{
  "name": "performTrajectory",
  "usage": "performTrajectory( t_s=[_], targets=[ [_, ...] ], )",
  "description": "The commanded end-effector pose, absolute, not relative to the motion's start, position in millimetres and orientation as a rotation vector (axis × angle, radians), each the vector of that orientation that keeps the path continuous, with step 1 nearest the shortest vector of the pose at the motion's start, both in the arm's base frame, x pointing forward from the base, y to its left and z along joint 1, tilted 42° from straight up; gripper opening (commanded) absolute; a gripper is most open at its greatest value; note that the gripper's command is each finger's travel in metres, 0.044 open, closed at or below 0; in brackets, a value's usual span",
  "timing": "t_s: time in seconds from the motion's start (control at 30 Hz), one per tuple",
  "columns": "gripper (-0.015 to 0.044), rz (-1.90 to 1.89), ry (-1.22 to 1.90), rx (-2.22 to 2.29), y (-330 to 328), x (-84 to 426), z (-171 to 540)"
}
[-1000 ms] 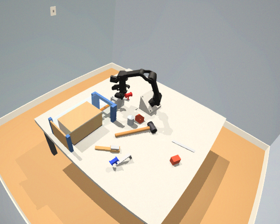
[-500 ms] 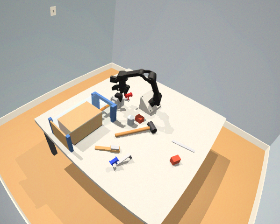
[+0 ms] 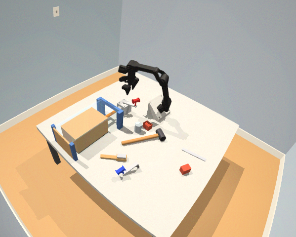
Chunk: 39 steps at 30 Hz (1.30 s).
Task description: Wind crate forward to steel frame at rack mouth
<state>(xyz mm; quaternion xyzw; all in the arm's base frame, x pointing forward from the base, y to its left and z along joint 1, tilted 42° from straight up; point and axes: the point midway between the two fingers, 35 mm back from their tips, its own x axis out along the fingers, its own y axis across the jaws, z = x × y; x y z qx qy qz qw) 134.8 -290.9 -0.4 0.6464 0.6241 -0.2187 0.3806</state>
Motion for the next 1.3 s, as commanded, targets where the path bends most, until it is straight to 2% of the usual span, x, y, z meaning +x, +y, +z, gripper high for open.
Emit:
performTrajectory(
  t_s=[0.0,0.33,0.9,1.27],
  targets=[
    [0.0440,-0.554,1.605,1.645,-294.0,133.0,7.6],
    [0.0440,-0.554,1.601,1.652,-292.6,133.7,6.2],
    [0.0000,-0.554,1.601,1.652,-292.6,133.7,6.2],
    [0.0000,-0.554,1.601,1.652,-292.6,133.7,6.2]
  ],
)
